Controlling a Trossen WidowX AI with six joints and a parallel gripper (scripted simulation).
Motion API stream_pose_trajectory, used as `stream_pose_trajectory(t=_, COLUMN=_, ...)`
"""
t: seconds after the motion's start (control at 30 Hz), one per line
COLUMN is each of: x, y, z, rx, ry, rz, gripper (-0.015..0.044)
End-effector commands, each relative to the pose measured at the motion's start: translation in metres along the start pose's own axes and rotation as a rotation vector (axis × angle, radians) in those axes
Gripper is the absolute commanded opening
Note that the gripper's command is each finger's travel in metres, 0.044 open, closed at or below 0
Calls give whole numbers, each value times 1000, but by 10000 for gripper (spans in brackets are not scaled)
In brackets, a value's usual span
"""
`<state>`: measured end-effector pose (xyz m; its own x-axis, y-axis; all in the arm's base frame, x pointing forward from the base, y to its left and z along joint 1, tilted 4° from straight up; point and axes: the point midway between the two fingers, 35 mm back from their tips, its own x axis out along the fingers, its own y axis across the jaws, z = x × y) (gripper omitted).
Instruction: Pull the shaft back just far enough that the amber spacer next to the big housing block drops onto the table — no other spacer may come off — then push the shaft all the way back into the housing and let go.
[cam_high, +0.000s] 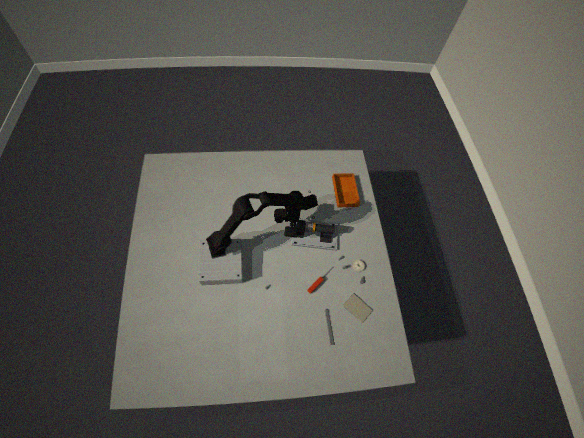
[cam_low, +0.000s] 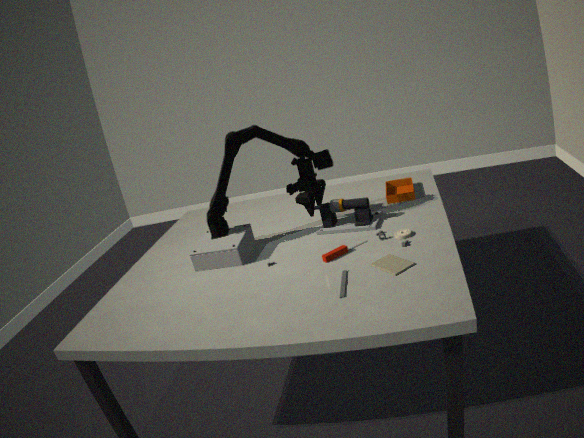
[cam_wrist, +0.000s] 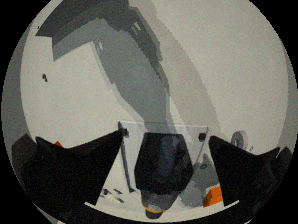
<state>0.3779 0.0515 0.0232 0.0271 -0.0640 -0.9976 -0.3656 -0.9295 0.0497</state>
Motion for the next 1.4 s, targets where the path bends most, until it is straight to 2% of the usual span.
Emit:
stream_pose_trajectory(t=0.0, x=1, y=-1, z=0, rx=-6, ry=-3, rz=-5, gripper=440)
stream_pose_trajectory(t=1.33, x=19, y=-1, z=0, rx=-6, ry=-3, rz=-5, gripper=440)
stream_pose_trajectory(t=1.37, x=18, y=0, z=0, rx=0, ry=1, rz=0, gripper=414)
